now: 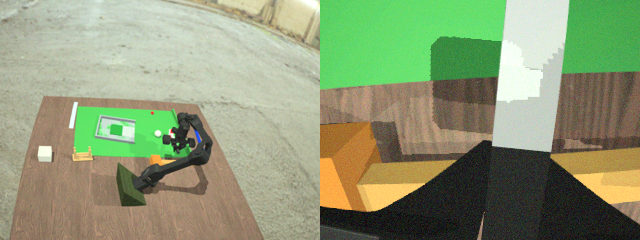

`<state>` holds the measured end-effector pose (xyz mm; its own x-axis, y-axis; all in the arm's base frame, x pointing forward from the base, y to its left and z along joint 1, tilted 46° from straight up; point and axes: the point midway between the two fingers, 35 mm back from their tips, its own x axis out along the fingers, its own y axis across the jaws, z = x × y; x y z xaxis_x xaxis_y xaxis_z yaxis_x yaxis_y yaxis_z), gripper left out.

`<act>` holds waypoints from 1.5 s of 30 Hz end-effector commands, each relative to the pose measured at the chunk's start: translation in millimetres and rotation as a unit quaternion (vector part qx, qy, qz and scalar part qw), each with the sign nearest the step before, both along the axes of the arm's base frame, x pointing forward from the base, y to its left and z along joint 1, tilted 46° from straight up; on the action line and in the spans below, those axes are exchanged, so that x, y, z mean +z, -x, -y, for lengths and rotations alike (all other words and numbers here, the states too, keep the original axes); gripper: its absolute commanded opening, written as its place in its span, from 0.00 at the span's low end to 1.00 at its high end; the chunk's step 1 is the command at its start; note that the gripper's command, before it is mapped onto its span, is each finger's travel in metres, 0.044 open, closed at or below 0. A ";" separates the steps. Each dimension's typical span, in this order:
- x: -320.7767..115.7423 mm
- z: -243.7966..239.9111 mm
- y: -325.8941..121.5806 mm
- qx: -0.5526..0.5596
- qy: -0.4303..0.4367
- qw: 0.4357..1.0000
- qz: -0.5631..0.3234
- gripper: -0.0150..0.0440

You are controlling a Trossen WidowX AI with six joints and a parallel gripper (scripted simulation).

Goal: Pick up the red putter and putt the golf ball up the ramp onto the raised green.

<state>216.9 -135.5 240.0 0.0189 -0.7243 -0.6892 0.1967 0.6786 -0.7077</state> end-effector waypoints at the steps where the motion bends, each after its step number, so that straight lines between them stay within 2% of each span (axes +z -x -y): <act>1: -2.0 -1.6 -1.1 0.000 -0.001 1.000 0.000 0.25; 7: -49.8 -45.9 -23.9 0.002 -0.011 1.000 0.001 0.25; 13: -94.7 -91.4 -28.3 0.003 -0.006 1.000 0.003 0.25; 21: -92.1 -97.1 -28.4 0.006 -0.006 1.000 0.005 0.25; 31: -55.4 -134.8 -24.8 0.033 -0.019 0.999 0.019 0.25; 45: -61.0 -128.8 -25.7 0.031 -0.015 0.999 0.015 0.25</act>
<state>241.9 -7.0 179.2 0.0809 -0.7010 -0.7085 0.1753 0.7098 -0.6823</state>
